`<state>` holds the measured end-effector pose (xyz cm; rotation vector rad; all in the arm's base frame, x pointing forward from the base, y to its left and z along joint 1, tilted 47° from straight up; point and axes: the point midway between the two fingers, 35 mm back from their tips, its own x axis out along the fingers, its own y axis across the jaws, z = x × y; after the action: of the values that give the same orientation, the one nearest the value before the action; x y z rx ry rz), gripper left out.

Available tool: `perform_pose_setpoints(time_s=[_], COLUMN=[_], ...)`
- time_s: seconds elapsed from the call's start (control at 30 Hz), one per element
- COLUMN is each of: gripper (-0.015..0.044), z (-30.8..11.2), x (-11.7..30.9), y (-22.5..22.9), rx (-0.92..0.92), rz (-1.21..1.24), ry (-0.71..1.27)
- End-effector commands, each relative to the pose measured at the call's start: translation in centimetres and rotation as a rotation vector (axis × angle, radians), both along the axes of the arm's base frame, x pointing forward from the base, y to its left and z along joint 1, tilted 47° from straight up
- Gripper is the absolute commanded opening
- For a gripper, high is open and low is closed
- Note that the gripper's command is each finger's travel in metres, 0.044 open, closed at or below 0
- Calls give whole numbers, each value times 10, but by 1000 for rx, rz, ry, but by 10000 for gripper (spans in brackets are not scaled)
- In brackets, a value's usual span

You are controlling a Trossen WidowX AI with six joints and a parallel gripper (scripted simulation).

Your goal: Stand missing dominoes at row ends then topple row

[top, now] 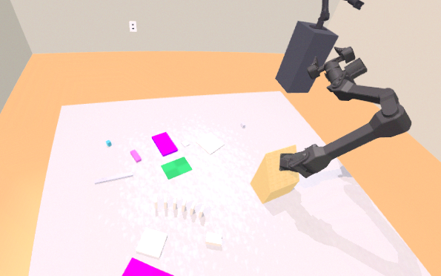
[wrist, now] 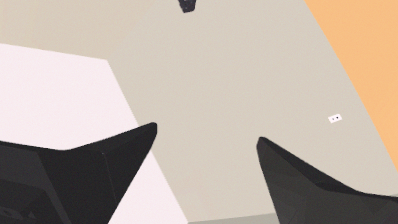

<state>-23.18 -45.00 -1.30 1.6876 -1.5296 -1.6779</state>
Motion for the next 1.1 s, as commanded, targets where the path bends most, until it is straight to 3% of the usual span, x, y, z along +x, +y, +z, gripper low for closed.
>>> perform_pose_setpoints(time_s=[0.0,0.47,0.77,1.07], gripper=[374,6,0,0], z=[-1,-13,-19,-19], x=[3,181,311,451], y=[-1,-31,-13,61], rx=[4,166,213,175], rz=[6,539,1031,1593], ry=[1,145,329,509])
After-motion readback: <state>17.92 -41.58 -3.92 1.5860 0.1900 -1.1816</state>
